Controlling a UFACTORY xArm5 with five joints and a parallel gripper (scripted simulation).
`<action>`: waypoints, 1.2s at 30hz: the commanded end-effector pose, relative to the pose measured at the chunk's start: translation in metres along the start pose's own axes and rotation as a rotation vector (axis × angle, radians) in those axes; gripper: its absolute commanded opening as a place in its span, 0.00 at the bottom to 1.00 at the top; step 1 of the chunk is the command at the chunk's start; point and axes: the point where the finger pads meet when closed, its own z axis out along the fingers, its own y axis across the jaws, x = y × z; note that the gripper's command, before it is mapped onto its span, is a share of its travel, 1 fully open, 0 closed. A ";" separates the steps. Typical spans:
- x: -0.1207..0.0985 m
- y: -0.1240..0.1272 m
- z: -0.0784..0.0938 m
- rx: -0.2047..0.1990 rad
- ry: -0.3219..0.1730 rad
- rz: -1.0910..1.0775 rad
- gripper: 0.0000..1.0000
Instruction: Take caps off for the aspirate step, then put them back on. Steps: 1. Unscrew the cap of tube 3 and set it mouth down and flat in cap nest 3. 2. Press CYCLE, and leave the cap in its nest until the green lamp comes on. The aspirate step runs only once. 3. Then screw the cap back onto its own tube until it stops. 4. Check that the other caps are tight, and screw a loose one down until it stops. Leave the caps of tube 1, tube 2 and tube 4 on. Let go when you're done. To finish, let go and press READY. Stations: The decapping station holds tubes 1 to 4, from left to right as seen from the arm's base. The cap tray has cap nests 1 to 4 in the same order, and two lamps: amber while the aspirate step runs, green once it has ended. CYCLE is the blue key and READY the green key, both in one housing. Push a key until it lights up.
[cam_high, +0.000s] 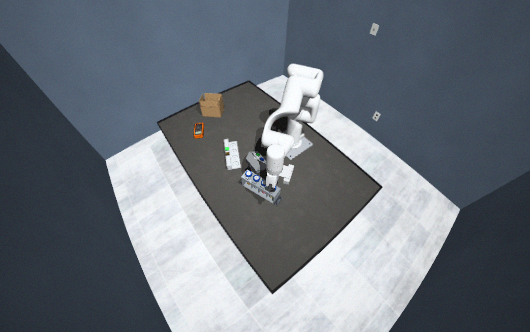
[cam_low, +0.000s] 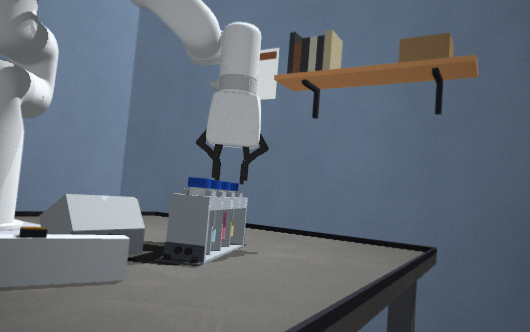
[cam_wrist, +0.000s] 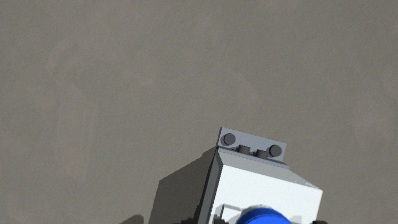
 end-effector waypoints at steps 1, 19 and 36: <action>0.000 0.002 0.000 -0.007 -0.014 0.000 0.46; 0.000 0.002 0.007 -0.007 -0.014 0.000 0.46; 0.000 0.002 0.010 -0.007 -0.014 0.000 0.00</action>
